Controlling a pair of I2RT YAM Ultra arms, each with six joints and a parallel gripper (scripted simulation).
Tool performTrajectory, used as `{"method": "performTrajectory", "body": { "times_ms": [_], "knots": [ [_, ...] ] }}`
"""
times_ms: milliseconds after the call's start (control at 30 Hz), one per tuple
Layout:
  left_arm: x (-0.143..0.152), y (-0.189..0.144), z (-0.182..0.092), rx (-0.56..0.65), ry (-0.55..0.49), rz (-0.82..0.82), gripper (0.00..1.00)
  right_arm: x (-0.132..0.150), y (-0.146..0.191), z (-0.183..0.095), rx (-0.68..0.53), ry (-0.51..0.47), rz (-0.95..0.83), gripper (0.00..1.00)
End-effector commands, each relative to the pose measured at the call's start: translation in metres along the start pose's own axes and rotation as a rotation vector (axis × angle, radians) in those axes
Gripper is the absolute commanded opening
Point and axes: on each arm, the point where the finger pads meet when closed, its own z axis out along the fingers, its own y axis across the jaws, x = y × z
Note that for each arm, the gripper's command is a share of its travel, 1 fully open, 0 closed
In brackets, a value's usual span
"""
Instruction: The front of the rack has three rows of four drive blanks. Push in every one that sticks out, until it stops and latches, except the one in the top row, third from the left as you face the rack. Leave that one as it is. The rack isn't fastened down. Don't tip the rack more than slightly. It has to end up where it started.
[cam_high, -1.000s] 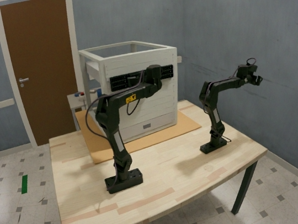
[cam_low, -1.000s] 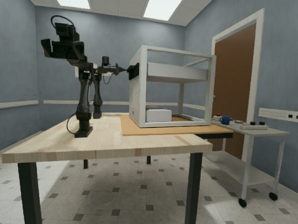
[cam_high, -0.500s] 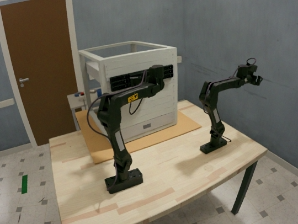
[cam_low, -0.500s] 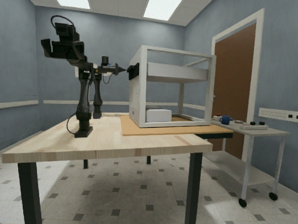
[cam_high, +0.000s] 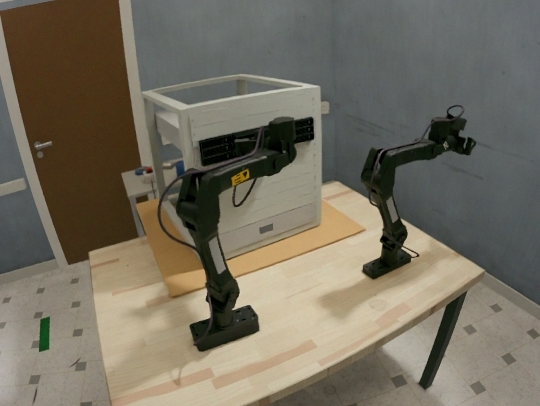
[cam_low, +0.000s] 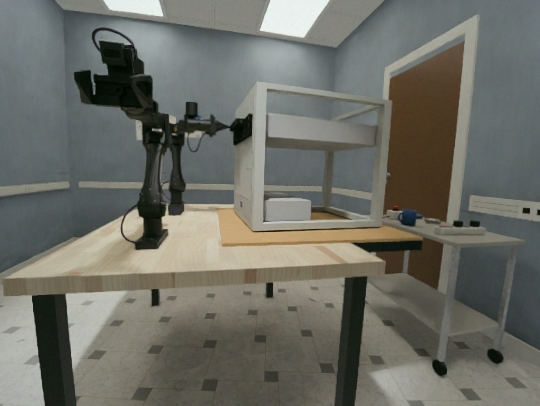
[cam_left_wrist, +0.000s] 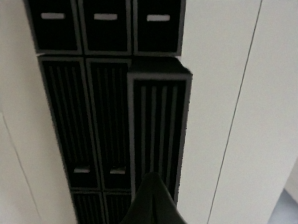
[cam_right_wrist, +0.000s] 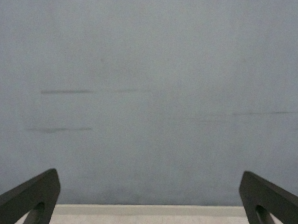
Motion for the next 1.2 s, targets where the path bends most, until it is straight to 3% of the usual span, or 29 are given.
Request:
{"method": "performTrajectory", "body": {
  "times_ms": [0, 1167],
  "knots": [
    [-0.003, -0.012, 0.006, 0.002, -0.003, -0.006, 0.00, -0.006, -0.003, 0.001, 0.003, -0.026, -0.008, 1.00],
    [-0.002, -0.011, 0.028, 0.001, -0.003, -0.002, 0.00, -0.006, -0.003, 0.001, 0.003, -0.026, -0.008, 1.00]
  ]
}}
